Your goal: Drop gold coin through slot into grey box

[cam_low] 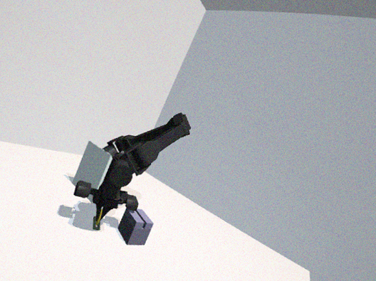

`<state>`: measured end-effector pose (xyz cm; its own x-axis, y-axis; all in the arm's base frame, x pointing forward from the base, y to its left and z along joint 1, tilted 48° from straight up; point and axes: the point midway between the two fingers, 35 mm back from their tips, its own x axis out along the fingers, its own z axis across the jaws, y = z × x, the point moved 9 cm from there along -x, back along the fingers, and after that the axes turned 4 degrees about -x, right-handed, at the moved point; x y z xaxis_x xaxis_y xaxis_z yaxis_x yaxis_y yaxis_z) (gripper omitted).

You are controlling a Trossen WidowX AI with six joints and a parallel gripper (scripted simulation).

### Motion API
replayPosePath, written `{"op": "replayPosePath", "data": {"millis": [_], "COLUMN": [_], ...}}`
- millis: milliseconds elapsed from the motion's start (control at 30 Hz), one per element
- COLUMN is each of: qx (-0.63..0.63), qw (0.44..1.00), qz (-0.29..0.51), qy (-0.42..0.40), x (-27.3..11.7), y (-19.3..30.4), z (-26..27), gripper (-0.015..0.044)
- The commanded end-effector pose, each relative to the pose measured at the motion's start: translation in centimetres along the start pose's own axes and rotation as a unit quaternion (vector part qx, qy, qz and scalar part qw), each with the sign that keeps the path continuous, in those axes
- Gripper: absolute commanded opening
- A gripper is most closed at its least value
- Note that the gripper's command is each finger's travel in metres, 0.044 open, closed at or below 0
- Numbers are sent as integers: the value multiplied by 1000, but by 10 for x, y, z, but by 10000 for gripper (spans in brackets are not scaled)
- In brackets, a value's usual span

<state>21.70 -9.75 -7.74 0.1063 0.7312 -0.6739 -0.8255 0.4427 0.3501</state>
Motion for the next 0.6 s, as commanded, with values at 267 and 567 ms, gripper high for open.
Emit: {"op": "replayPosePath", "data": {"millis": [267,567], "qx": [13,12], "qw": [1000,1000], "qz": [-15,-14], "qy": [6,8], "x": [-7,-24], "y": [-2,-4], "z": [-1,-1], "gripper": [0,0]}}
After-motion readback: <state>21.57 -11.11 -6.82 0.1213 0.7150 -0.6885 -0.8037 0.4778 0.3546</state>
